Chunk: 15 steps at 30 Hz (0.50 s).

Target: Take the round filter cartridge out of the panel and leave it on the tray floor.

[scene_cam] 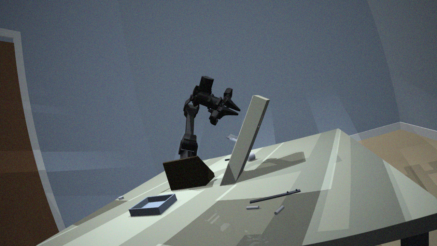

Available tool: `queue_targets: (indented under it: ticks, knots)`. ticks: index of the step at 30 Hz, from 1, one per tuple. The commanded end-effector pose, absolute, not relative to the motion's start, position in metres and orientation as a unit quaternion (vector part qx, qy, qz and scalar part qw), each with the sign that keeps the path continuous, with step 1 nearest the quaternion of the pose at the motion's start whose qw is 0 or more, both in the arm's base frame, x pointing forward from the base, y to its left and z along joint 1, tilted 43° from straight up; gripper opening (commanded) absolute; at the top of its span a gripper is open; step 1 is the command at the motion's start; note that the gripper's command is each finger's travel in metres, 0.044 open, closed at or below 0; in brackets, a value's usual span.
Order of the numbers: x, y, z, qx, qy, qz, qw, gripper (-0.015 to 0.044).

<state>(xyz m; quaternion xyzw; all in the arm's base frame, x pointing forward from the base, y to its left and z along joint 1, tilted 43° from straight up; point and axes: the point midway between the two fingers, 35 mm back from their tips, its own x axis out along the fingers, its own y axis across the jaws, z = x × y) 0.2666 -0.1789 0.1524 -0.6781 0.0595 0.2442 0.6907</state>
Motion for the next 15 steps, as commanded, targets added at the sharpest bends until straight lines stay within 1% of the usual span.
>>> queue_targets:
  ticks: [1, 15]
  knots:
    - [0.272, -0.178, 0.148, -0.675, 0.062, 0.246, 0.693, 0.0099]
    - [0.291, -0.171, 0.140, -0.676, 0.061, 0.244, 0.693, 0.0099]
